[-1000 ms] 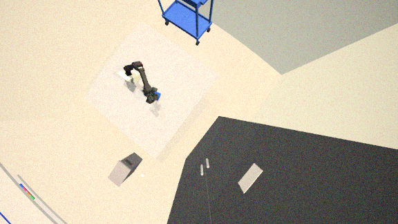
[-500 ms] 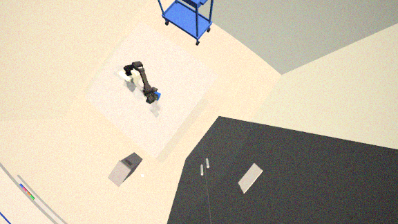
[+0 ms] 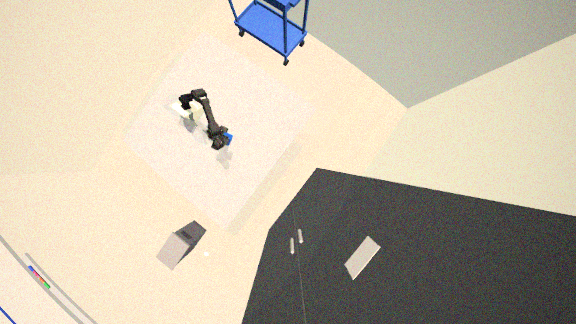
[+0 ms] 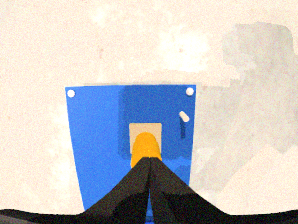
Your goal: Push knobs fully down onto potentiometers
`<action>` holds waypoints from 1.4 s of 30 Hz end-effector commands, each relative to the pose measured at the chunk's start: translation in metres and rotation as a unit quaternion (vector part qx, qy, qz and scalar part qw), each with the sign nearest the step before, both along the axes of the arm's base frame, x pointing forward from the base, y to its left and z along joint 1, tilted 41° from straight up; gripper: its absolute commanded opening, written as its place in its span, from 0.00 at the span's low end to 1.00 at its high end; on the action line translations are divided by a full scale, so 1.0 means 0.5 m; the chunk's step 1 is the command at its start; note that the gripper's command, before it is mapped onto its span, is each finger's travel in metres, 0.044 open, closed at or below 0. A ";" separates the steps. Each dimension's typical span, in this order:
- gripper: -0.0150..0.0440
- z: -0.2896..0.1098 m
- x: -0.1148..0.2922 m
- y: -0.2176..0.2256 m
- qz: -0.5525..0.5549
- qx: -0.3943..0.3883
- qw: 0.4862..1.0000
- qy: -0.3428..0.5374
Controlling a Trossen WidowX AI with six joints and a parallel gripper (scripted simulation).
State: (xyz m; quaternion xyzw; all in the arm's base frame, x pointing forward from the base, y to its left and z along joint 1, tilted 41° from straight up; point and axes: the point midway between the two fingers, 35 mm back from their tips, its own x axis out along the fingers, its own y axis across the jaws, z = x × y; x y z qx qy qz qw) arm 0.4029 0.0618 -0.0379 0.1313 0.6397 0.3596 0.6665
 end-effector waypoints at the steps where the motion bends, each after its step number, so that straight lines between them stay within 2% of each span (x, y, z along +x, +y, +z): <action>1: 0.25 -0.031 -0.003 0.038 0.021 0.001 1.000 0.001; 15: 0.25 -0.028 -0.002 0.036 0.021 0.001 1.000 0.001; 42: 0.25 0.036 0.007 -0.020 0.021 0.000 1.000 0.001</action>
